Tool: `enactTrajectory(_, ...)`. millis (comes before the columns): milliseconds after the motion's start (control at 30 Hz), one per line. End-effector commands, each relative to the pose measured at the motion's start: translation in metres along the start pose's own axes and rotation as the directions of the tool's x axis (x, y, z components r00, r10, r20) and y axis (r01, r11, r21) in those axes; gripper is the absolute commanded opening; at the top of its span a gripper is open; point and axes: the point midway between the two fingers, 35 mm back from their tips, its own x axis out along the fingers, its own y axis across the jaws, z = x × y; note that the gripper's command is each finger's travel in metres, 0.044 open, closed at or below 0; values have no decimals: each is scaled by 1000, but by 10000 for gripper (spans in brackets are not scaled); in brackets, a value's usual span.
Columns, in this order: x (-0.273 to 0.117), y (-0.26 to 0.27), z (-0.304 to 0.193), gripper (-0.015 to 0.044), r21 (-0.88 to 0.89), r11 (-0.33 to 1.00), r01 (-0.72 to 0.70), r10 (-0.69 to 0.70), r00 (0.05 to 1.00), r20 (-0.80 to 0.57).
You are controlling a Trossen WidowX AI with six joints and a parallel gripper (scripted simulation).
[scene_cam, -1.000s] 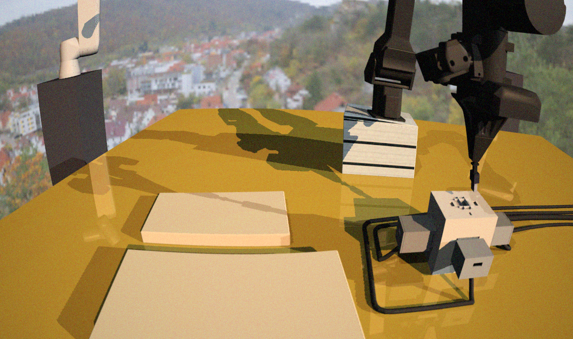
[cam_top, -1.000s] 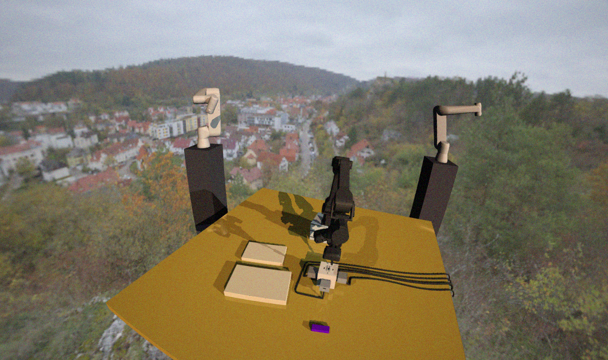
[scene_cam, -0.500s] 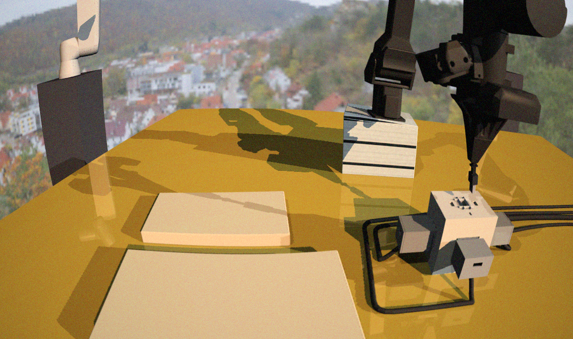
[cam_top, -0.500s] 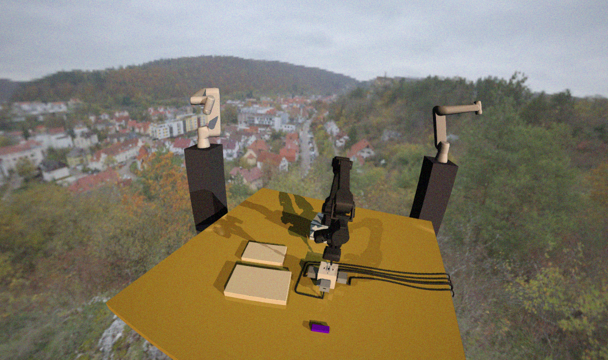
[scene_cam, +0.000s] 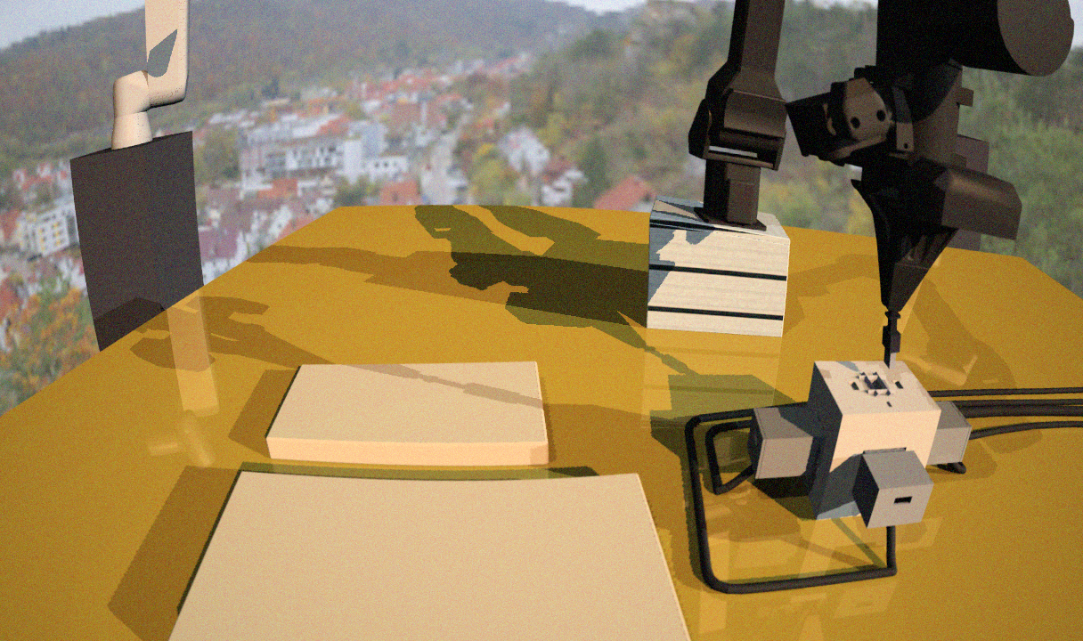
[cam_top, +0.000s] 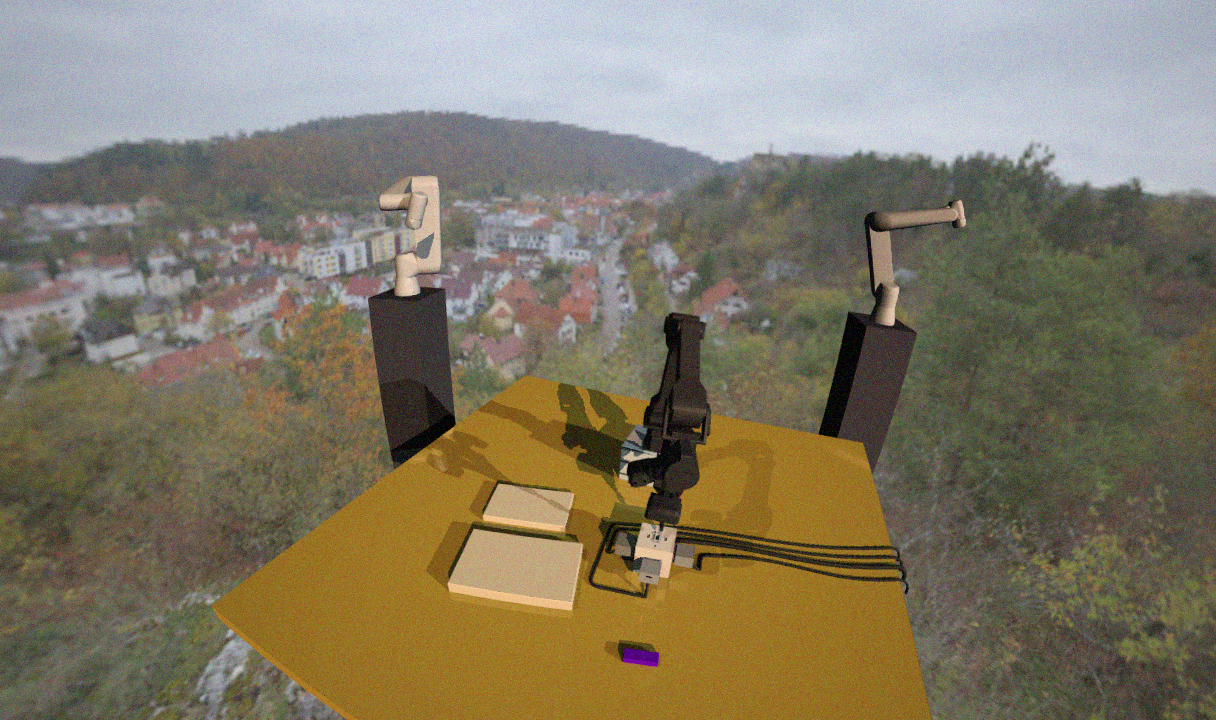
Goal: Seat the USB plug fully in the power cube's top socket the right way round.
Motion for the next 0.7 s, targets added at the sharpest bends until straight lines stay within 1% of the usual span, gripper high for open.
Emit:
enactTrajectory(0, 1, 1, 1, 0, 6, 1000, -2, 2, 1000, 10)
enactTrajectory(667, 3, 1, 2, 0, 5, 1000, -2, 2, 1000, 31)
